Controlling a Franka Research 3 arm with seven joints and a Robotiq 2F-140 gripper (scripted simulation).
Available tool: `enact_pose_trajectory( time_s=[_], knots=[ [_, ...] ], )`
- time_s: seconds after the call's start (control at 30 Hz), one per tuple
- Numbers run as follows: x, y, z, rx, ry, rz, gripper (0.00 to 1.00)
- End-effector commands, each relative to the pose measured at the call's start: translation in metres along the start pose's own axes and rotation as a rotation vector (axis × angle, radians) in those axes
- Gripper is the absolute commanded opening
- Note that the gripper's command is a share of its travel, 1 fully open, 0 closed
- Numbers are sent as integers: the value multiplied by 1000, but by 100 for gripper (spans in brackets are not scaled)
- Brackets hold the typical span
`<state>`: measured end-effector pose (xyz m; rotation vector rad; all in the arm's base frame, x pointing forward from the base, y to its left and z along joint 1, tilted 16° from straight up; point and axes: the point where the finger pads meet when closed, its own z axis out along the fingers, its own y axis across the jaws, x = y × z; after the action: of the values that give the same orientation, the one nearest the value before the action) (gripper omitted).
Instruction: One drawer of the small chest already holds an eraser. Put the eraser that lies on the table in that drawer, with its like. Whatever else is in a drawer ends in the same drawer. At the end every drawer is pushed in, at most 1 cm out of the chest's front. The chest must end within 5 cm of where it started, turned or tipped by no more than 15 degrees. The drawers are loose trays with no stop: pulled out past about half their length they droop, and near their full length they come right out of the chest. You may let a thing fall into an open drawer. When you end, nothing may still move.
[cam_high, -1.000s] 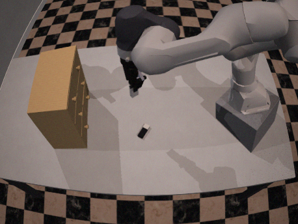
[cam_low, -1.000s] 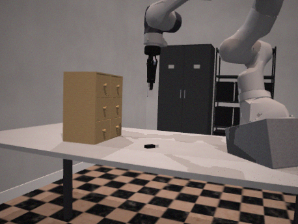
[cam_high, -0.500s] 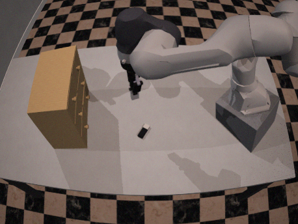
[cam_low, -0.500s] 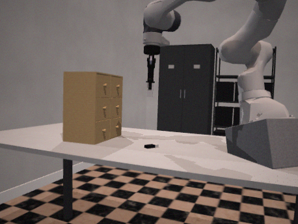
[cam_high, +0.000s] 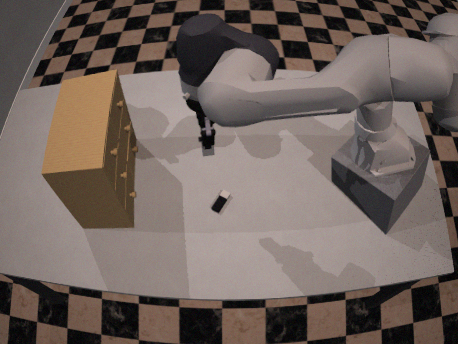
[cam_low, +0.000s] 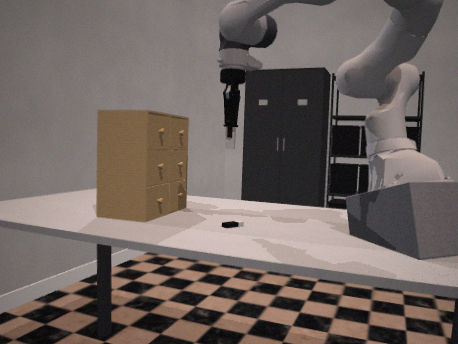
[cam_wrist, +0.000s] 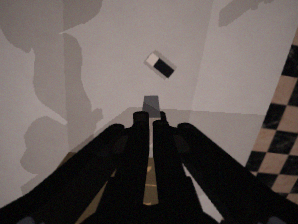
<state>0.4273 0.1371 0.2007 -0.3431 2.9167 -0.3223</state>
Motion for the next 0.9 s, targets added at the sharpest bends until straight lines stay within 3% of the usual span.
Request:
enact_pose_trajectory(
  time_s=[0.0,0.2,0.43,0.5,0.87],
  knots=[
    [2,3,2,-5,8,69,0],
    [-3,2,7,-4,-30,69,0],
    [-23,1,27,2,-187,70,0],
    [-23,1,27,2,-187,70,0],
    [-65,-1,68,13,-507,69,0]
  ],
)
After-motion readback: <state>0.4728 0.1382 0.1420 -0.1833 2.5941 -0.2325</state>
